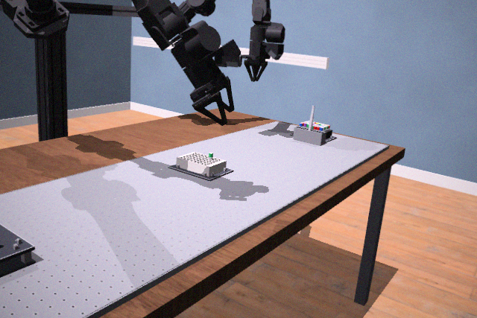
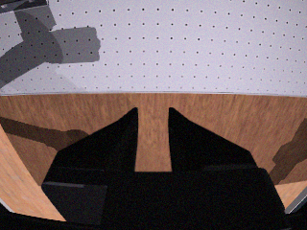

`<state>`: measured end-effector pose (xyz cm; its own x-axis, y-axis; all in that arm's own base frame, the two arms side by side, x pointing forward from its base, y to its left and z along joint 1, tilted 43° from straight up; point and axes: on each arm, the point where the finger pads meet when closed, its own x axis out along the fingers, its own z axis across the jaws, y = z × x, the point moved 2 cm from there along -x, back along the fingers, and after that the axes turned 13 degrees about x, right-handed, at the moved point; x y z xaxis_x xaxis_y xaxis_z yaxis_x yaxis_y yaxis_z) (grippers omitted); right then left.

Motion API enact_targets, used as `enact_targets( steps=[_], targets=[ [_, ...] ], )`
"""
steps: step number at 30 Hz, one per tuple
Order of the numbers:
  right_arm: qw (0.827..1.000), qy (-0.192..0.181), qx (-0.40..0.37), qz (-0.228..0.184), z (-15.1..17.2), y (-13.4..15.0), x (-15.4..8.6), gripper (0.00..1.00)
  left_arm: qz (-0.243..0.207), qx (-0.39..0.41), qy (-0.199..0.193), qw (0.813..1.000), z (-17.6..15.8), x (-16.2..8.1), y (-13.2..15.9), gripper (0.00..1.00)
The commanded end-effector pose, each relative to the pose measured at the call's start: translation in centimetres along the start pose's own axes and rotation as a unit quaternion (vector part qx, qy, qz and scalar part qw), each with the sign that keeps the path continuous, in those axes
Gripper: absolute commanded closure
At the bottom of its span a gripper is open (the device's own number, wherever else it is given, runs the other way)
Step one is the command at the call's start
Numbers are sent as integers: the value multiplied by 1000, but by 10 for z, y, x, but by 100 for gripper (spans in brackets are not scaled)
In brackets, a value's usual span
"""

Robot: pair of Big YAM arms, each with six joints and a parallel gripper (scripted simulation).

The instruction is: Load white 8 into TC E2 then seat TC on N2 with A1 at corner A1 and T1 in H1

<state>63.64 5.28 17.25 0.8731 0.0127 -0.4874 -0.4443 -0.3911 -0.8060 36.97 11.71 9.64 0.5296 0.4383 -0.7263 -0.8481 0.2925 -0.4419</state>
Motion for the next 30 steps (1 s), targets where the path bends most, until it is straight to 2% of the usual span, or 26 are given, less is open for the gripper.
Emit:
enact_targets(
  steps=[1, 2, 4, 6, 7, 8, 16, 17, 20, 21, 22, 25, 30],
  targets=[
    [1000, 13, 13, -14, -20, -1, -16, 0, 7, -5, 1, 1000, 2, 5, 0, 76],
    [1000, 13, 8, -14, -22, 2, -18, 0, 7, -5, 1, 1000, 2, 5, 0, 76],
    [999, 23, 29, 18, -24, 14, -22, 0, 7, -5, 1, 1000, 2, 5, 0, 76],
    [999, 22, 36, 31, -8, 12, -27, 0, 7, -5, 1, 1000, 2, 5, 0, 76],
    [998, 27, 42, 39, -9, 15, -28, 0, 7, -5, 1, 1000, 2, 5, 0, 76],
    [997, 37, 48, 43, -25, 24, -30, 0, 7, -5, 1, 1000, 2, 5, 0, 76],
    [997, 41, 49, 30, -40, 38, -42, 0, 7, -5, 1, 1000, 2, 5, 0, 76],
    [996, 46, 58, 53, -40, 47, -44, 0, 7, -5, 1, 1000, 2, 5, 0, 76],
    [993, 53, 71, 75, -27, 47, -50, 0, 7, -5, 1, 1000, 2, 5, 0, 76],
    [992, 58, 77, 82, -28, 50, -52, 0, 7, -5, 1, 1000, 2, 5, 0, 76],
    [990, 70, 85, 86, -46, 61, -55, 0, 7, -5, 1, 1000, 2, 5, 0, 76],
    [991, 71, 87, 73, -51, 64, -60, 0, 7, -5, 1, 1000, 2, 5, 0, 76],
    [991, 72, 86, 73, -55, 73, -67, 0, 7, -5, 1, 1000, 2, 5, 0, 76]
  ],
)
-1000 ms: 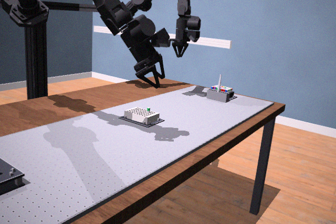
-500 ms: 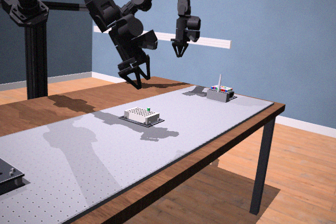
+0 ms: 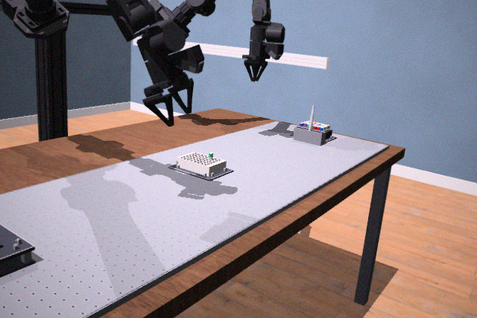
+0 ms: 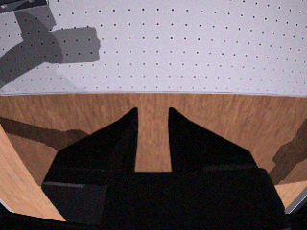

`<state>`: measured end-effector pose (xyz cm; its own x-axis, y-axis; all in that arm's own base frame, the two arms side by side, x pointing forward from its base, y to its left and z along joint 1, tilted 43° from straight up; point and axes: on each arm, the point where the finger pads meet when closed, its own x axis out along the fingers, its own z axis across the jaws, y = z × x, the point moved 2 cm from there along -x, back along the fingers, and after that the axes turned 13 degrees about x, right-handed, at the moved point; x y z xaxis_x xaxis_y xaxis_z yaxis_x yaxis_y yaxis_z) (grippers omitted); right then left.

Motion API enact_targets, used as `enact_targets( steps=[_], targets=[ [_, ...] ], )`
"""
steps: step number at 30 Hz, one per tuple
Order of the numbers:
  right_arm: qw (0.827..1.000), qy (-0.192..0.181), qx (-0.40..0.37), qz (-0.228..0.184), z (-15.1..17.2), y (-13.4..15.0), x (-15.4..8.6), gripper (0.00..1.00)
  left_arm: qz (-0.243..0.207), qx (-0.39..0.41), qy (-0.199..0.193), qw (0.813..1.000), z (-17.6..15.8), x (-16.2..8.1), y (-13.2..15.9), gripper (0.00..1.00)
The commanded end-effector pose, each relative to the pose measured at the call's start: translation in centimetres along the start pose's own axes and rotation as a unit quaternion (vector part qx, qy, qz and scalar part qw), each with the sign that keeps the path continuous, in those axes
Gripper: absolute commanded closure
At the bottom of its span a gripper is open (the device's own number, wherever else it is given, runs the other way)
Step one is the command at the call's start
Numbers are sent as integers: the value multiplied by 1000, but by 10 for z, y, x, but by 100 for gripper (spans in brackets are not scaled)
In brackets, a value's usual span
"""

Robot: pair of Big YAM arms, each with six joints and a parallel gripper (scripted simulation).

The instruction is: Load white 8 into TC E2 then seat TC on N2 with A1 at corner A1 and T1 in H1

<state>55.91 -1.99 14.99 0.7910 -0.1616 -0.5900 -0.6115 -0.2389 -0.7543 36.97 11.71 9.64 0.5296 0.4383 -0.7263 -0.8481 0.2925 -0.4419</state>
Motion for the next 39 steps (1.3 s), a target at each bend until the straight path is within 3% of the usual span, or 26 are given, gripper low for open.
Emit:
enact_targets(
  steps=[1, 5, 6, 17, 18, 21, 23, 31, 32, 37, 39],
  targets=[
    [1000, 10, 17, 4, -7, 0, -12, 0, 7, -5, 1, 1000, 2, 5, 0, 76],
    [998, 28, 38, 34, -3, 9, -19, 0, 7, -5, 1, 1000, 2, 5, 0, 76],
    [998, 37, 46, 37, -17, 15, -19, 0, 7, -5, 1, 1000, 2, 5, 0, 76],
    [998, 39, 38, 26, -36, 40, -32, 0, 7, -5, 1, 1000, 2, 5, 0, 76],
    [997, 36, 46, 43, -23, 45, -35, 0, 7, -5, 1, 1000, 2, 5, 0, 76],
    [994, 59, 69, 60, -29, 43, -40, 0, 7, -5, 1, 1000, 2, 5, 0, 76],
    [991, 72, 81, 78, -43, 64, -42, 0, 7, -5, 1, 1000, 2, 5, 0, 76],
    [993, 71, 72, 66, -55, 85, -55, 0, 7, -5, 1, 1000, 2, 5, 0, 76],
    [989, 80, 88, 87, -55, 94, -57, 0, 7, -5, 1, 1000, 2, 5, 0, 76],
    [986, 94, 103, 96, -50, 84, -62, 0, 7, -5, 1, 1000, 2, 5, 0, 76],
    [982, 101, 109, 114, -54, 107, -66, 0, 7, -5, 1, 1000, 2, 5, 0, 76]
  ],
)
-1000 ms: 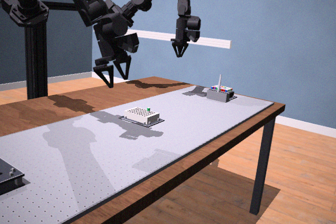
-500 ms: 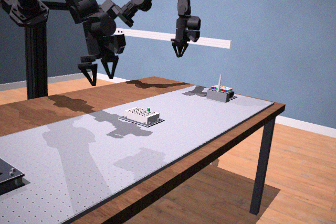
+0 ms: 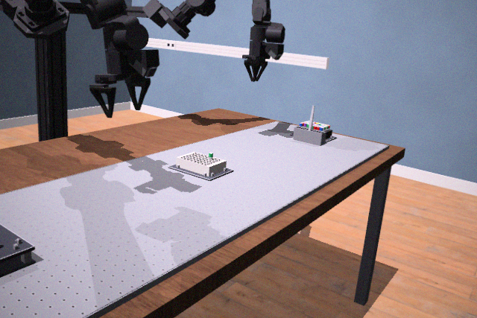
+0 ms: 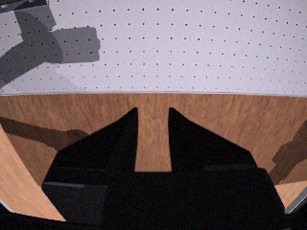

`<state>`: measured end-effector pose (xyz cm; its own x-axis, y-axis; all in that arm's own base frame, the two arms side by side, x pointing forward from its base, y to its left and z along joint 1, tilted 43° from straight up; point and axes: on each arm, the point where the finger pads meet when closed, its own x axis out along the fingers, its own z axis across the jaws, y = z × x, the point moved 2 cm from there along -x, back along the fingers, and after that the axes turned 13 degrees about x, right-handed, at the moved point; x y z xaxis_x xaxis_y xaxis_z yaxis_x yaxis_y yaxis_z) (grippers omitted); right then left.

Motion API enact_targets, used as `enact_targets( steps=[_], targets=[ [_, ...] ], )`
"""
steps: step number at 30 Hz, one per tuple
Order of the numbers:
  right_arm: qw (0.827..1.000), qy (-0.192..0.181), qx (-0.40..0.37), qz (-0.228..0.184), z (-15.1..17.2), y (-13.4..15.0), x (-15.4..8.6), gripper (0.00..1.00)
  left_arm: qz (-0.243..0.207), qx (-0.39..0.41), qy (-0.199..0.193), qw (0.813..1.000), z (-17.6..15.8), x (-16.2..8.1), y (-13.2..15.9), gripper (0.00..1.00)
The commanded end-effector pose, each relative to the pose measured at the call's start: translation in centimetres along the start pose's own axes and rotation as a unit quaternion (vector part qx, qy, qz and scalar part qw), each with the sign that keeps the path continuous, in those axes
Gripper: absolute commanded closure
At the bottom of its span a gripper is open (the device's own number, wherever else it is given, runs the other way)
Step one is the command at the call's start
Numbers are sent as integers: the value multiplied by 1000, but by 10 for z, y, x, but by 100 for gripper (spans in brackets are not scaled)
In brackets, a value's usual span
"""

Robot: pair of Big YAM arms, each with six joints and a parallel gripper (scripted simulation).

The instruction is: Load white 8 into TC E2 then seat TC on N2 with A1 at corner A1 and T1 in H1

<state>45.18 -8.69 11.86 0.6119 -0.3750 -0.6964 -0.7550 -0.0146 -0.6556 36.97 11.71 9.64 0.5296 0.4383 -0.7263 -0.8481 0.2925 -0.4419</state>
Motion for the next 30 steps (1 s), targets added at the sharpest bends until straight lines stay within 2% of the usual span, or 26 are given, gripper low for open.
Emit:
enact_targets(
  steps=[1, 7, 9, 12, 13, 15, 23, 30],
  targets=[
    [1000, 6, 29, 5, -11, 8, -9, 0, 7, -5, 1, 1000, 2, 5, 0, 76],
    [1000, 5, 22, -7, -23, 24, -13, 0, 7, -5, 1, 1000, 2, 5, 0, 76],
    [999, 22, 42, 21, -25, 35, -15, 0, 7, -5, 1, 1000, 2, 5, 0, 76],
    [999, 22, 41, 26, -17, 36, -18, 0, 7, -5, 1, 1000, 2, 5, 0, 76],
    [998, 30, 52, 24, -20, 26, -19, 0, 7, -5, 1, 1000, 2, 5, 0, 76],
    [996, 43, 61, 42, -32, 49, -18, 0, 7, -5, 1, 1000, 2, 5, 0, 76],
    [997, 40, 54, 31, -46, 73, -25, 0, 7, -5, 1, 1000, 2, 5, 0, 76],
    [997, 37, 52, 38, -41, 73, -23, 0, 7, -5, 1, 1000, 2, 5, 0, 76]
  ],
)
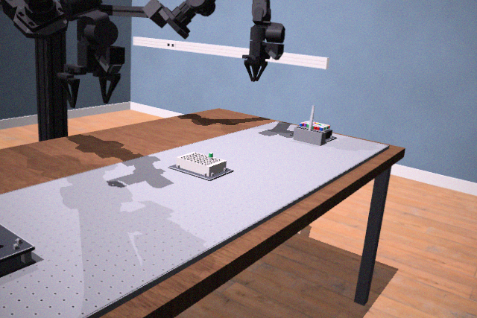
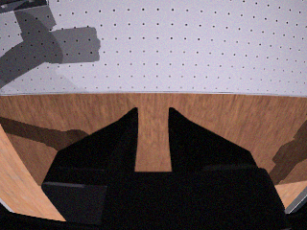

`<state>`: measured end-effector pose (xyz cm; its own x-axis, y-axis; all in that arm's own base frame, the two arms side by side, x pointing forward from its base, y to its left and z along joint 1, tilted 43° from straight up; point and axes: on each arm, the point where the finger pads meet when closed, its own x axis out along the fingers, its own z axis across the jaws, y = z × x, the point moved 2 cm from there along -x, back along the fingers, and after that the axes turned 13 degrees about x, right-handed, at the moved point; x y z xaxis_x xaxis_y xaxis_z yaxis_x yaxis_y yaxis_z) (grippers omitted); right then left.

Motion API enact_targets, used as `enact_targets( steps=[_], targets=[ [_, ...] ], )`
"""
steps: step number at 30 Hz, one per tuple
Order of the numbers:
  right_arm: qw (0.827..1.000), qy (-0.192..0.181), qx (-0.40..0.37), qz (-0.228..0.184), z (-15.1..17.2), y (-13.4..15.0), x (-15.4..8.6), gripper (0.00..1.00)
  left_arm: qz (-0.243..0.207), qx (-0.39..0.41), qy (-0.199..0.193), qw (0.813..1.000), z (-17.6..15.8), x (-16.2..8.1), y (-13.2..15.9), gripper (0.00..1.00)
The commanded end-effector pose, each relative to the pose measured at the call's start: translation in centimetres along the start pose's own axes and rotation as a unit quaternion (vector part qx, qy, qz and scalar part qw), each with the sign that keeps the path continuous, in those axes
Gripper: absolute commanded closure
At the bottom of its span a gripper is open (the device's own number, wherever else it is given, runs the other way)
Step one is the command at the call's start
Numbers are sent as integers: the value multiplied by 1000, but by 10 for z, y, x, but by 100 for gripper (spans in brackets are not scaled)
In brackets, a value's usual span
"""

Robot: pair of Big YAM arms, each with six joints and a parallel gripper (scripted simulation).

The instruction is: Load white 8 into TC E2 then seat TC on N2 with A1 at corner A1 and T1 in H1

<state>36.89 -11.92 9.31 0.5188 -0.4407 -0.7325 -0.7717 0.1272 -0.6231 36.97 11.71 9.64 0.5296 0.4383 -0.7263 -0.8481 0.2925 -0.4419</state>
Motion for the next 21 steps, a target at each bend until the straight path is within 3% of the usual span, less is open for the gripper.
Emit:
enact_targets(
  steps=[1, 7, 21],
  targets=[
    [1000, -2, -5, -8, 1, -6, -3, 0, 7, -5, 1, 1000, 2, 5, 0, 76],
    [1000, -2, -5, -8, 1, -6, -3, 0, 7, -5, 1, 1000, 2, 5, 0, 76],
    [1000, -2, -5, -8, 1, -6, -3, 0, 7, 6, 1, 1000, 43, 17, -30, 76]
  ],
)
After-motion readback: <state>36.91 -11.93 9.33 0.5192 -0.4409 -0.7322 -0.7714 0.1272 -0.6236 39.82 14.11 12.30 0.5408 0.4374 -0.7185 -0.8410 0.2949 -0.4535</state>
